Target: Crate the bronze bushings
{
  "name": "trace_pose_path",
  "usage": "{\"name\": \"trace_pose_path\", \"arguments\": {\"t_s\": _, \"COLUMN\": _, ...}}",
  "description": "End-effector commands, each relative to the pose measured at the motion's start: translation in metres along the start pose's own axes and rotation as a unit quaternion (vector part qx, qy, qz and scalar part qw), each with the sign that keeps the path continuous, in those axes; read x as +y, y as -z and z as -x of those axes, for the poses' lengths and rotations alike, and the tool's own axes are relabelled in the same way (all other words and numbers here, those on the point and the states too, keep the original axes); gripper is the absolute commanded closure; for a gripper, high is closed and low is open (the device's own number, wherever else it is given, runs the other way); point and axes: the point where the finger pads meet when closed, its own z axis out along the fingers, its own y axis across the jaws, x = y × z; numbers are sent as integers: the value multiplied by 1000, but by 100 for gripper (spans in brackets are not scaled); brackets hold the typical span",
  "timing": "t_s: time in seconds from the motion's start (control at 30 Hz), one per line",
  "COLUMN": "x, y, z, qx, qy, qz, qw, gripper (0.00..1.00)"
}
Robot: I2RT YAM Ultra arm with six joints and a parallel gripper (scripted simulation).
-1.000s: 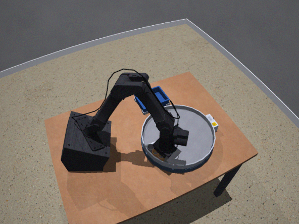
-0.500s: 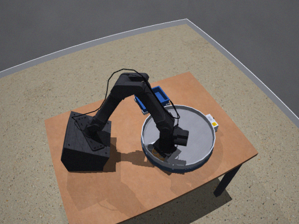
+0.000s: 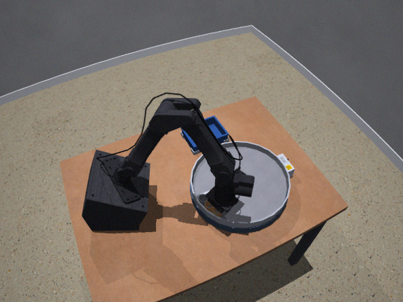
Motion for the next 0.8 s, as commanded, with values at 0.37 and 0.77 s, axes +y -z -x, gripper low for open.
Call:
{"name": "trace_pose_path", "arguments": {"t_s": 0.37, "x": -1, "y": 6, "z": 0, "qx": -8, "qy": -3, "qz": -9, "qw": 1000, "gripper": 85}}
{"name": "trace_pose_path", "arguments": {"t_s": 0.77, "x": -1, "y": 6, "z": 0, "qx": -8, "qy": -3, "qz": -9, "qw": 1000, "gripper": 85}}
